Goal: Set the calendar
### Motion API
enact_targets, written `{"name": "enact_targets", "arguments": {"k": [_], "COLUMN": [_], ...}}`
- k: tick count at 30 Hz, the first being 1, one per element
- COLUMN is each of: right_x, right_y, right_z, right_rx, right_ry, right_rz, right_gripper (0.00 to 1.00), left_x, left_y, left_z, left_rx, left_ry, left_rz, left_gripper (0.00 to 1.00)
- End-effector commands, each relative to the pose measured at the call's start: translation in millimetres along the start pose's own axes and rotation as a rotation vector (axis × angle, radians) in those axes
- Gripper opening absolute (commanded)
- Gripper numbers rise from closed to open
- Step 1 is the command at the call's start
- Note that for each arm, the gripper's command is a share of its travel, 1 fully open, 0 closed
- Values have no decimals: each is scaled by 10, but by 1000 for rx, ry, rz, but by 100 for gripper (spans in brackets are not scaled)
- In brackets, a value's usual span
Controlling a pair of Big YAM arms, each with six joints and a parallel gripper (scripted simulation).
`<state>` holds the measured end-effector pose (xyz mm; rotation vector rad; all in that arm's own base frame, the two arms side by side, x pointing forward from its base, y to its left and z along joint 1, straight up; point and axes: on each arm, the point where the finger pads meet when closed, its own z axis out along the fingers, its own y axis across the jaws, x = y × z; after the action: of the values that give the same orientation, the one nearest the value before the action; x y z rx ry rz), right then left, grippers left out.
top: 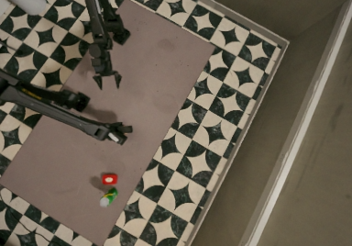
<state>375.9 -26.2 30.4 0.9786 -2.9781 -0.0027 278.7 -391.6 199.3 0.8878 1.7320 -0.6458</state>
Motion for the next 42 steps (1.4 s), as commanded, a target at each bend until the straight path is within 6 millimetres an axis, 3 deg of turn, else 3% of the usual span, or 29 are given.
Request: {"name": "enact_targets", "arguments": {"k": [1, 4, 7, 15, 16, 35, 38, 39, 42], "right_x": [-49, 9, -62, -51, -51, -60, -36, -36, -106], "right_y": [-45, 5, -56, -46, -46, -53, -32, -32, -91], "right_z": [57, 148, 41, 41, 41, -22, 42, 42, -125], "right_rx": [5, -5, 16, 12, 12, 25, 10, 10, 28], "right_ry": [-8, 4, -21, -16, -16, -31, -13, -13, -35], "right_rz": [1, 1, 1, 1, 1, 2, 1, 1, 2], "right_gripper": [69, 69, 69, 69, 60, 39, 5, 0, 34], "left_x": [-294, -294, -294, -294, -294, -294, -294, -294, -294], "left_y": [-40, -40, -40, -40, -40, -40, -40, -40, -40], "left_z": [44, 44, 44, 44, 44, 44, 44, 44, 44], "left_rx": [7, 7, 7, 7, 7, 7, 7, 7, 7], "left_ry": [-49, -49, -49, -49, -49, -49, -49, -49, -49], "left_rz": [7, 7, 7, 7, 7, 7, 7, 7, 7], "left_gripper": [100, 100, 100, 100, 100, 100, 100, 100, 100]}}
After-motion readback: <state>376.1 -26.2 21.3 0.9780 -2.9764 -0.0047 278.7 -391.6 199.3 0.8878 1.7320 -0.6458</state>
